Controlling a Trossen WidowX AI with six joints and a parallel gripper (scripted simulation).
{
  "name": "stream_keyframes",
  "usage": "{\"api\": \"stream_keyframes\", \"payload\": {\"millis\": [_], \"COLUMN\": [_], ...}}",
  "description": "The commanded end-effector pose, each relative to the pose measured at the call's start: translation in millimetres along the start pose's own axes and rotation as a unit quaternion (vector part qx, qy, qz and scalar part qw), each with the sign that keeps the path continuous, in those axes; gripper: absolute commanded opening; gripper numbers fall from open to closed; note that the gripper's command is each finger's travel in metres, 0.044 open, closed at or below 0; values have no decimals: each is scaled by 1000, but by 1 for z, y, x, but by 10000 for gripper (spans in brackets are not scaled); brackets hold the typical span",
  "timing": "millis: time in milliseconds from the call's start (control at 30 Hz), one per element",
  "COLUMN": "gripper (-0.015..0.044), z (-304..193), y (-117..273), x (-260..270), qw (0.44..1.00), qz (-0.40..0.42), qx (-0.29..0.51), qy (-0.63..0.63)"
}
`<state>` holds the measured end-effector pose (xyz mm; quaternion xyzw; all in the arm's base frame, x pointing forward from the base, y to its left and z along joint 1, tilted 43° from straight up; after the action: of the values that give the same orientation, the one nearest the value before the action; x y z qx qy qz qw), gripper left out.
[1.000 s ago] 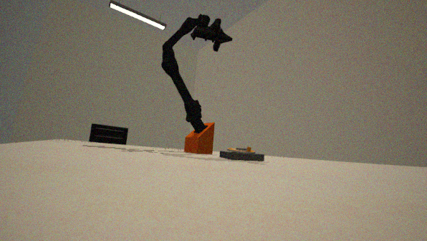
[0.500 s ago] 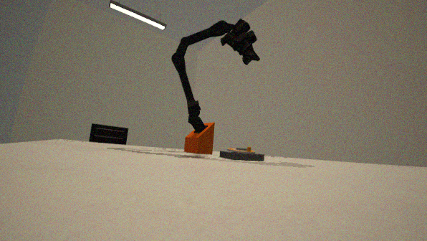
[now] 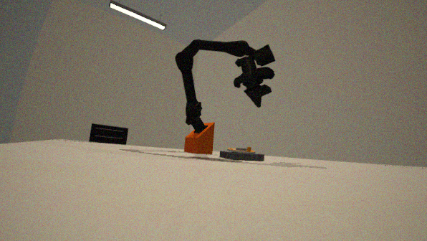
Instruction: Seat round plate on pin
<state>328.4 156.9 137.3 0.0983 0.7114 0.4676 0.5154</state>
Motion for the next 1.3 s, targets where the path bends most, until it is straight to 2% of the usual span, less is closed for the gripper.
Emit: {"api": "stream_keyframes", "payload": {"millis": [0,167,333,600,1267], "gripper": [0,0,0,0,0], "z": [-24,-41,-42,-51,-39], "y": [-62,-95,-98,-141,-145], "x": [-15,-22,-22,-21,-6], "qw": [995,988,988,988,988], "qz": [-9,-12,-12,-13,-13], "qx": [85,132,132,132,132], "qy": [-53,-83,-83,-83,-84]}}
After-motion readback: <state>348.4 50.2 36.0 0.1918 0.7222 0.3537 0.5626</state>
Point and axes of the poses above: the point midway between the two fingers, 35 mm back from their tips, its own y axis back along the fingers, its own x axis across the jaws, z = x × y, the point moved 7 cm from there along y, back along the fingers, and after that the axes turned 13 degrees about y, right-handed, at the moved point
